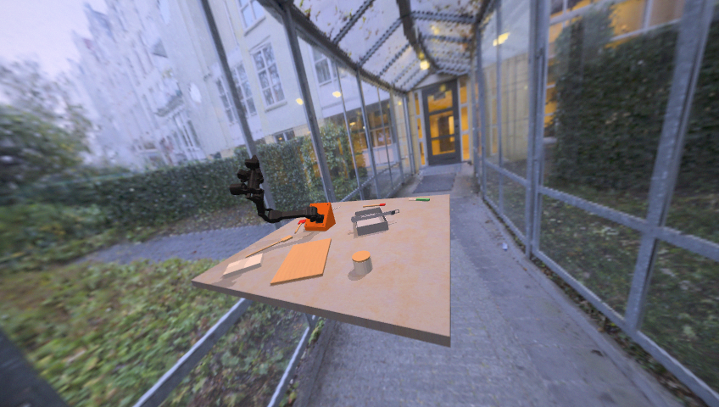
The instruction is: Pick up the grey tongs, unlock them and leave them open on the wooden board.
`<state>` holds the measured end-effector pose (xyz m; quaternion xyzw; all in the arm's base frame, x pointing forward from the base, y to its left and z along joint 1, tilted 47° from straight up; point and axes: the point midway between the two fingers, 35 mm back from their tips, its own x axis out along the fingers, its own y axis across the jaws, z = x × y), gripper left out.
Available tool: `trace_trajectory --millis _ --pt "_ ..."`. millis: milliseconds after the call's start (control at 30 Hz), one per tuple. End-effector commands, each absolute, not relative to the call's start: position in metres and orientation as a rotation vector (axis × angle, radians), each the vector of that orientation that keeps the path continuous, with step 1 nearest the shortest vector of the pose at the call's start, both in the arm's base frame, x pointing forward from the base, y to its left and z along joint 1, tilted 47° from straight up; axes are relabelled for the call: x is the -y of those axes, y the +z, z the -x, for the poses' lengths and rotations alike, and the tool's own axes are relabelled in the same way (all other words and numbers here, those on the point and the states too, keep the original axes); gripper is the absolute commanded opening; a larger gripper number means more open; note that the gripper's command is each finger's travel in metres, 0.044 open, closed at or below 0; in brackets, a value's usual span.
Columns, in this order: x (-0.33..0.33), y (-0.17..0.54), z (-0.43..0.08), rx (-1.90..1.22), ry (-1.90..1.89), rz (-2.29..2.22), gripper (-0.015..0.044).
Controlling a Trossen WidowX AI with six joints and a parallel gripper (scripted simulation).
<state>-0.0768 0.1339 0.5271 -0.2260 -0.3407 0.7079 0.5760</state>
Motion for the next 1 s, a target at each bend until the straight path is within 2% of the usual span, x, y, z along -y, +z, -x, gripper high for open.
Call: trace_trajectory --millis 0,233,633,967 --pt "-0.135 0.528 0.074 0.792 1.655 0.52 0.0426" --pt "-0.145 0.543 0.028 0.716 1.593 0.382 0.044" --pt "-0.183 0.541 -0.128 0.335 1.383 0.011 0.044" --pt "-0.203 0.466 -0.281 -0.089 1.037 -0.137 0.044"
